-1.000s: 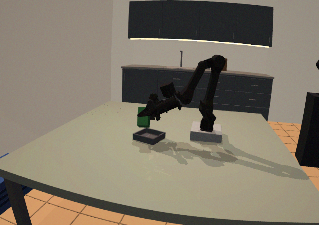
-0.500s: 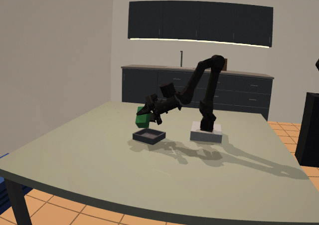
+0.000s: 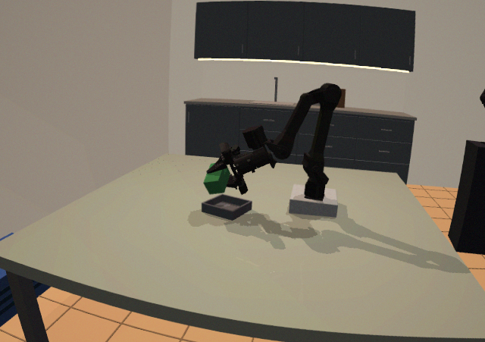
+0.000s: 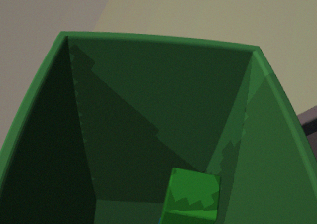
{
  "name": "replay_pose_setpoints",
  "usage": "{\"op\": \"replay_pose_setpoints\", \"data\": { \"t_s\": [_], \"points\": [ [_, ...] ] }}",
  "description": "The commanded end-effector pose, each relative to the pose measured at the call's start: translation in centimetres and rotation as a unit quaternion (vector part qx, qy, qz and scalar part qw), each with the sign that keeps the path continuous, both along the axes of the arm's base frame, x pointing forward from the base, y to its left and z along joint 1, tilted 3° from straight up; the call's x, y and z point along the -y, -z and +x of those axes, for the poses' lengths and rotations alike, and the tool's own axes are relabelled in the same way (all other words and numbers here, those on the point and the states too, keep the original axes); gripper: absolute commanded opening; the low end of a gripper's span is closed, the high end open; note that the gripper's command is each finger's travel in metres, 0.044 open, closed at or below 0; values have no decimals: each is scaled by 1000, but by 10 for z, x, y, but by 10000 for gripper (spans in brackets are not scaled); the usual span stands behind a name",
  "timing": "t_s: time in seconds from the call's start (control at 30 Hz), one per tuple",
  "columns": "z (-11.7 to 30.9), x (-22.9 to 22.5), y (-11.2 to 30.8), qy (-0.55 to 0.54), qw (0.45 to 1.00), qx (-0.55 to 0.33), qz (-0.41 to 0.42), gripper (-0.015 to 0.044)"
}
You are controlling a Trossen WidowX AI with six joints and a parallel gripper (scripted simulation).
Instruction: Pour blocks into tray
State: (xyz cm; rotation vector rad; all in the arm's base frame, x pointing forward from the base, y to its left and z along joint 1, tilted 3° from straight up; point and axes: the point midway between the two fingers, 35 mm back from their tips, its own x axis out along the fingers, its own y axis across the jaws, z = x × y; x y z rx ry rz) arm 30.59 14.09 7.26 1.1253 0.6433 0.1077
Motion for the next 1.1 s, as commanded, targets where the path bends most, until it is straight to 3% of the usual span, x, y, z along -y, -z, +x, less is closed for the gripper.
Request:
{"op": "replay_pose_setpoints", "data": {
  "t_s": [0.0,1.07],
  "points": [
    [2,-1,-1,19,999,-16,39,0],
    [3,-3,1,162,923,-150,316,0]
  ]
}}
